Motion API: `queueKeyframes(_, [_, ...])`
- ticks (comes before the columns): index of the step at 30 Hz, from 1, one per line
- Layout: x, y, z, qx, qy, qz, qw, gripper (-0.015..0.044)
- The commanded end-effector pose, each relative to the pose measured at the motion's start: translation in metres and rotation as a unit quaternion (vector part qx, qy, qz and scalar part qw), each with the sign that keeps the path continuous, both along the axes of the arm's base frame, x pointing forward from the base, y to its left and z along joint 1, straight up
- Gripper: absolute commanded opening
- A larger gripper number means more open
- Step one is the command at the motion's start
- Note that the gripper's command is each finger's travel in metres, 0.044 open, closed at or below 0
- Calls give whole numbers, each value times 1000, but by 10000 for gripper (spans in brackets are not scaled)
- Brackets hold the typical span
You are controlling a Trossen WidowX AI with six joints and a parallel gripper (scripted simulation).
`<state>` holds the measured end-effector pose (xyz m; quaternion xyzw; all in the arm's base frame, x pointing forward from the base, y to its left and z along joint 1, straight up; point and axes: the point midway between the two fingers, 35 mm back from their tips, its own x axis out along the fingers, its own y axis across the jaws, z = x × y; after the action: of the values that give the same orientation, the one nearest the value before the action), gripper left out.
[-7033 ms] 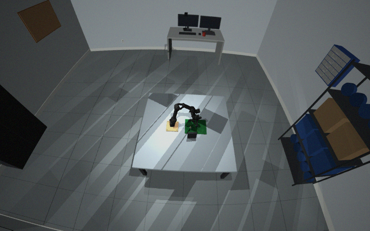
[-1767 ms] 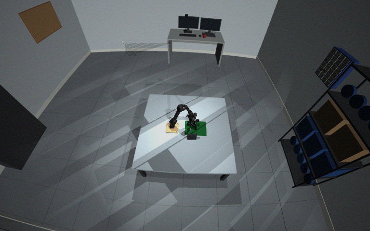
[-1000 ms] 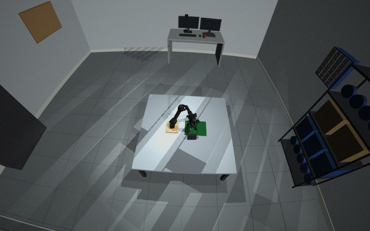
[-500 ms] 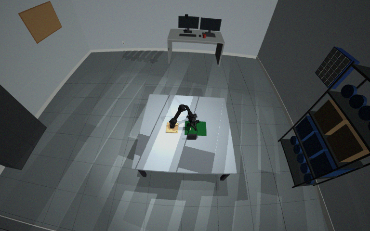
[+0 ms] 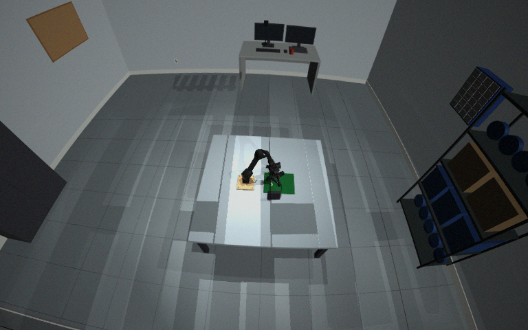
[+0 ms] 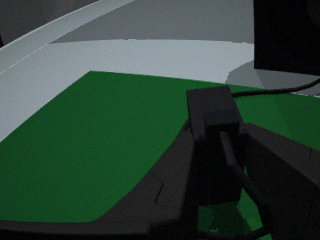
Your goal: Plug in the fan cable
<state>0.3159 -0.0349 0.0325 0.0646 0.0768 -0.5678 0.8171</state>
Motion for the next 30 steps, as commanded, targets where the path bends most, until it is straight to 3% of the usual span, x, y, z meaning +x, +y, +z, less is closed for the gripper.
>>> queueKeyframes(1, [0,0,0,0,0,0,1000,0])
queueKeyframes(28, [0,0,0,0,0,0,1000,0])
queueKeyframes(30, [0,0,0,0,0,0,1000,53])
